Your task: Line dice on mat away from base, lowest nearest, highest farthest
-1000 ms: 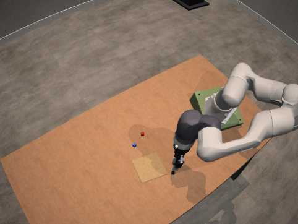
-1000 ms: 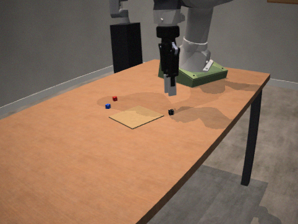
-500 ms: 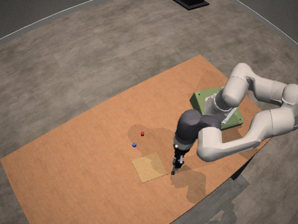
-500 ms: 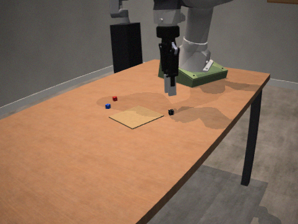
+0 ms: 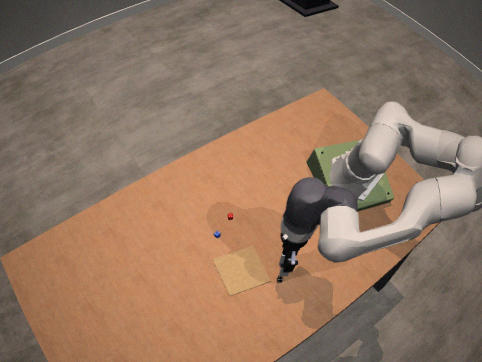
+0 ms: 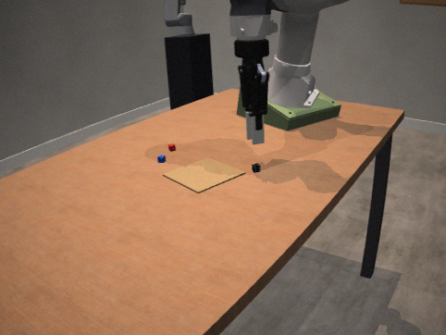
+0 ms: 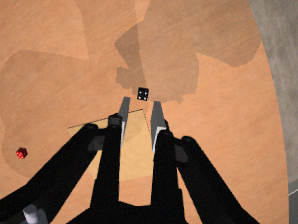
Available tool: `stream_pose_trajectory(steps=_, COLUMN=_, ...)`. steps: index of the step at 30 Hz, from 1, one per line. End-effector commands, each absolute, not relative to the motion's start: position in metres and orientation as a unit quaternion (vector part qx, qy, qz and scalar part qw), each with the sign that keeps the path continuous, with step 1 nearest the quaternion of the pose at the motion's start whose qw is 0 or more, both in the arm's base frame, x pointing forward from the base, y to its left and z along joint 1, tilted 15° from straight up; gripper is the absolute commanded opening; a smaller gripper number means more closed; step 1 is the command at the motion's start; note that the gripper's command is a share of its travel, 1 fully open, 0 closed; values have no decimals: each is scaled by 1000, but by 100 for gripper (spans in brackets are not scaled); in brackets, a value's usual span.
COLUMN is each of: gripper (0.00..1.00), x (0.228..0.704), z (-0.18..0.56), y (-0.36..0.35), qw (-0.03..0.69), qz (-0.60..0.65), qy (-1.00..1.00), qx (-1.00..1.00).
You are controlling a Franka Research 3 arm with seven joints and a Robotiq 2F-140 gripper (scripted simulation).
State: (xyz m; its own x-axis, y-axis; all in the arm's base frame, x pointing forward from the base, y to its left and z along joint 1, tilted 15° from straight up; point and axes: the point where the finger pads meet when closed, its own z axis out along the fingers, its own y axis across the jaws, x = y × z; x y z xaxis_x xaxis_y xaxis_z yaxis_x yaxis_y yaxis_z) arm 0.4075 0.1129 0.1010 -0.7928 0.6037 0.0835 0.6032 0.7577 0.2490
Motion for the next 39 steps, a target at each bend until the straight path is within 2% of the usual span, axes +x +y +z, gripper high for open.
stream_pose_trajectory(steps=1, gripper=19, x=409, z=100, y=113, qw=1, qz=134, qy=936, qx=327)
stream_pose_trajectory(steps=39, gripper=19, x=413, z=58, y=125, qw=1, qz=134, qy=936, qx=327)
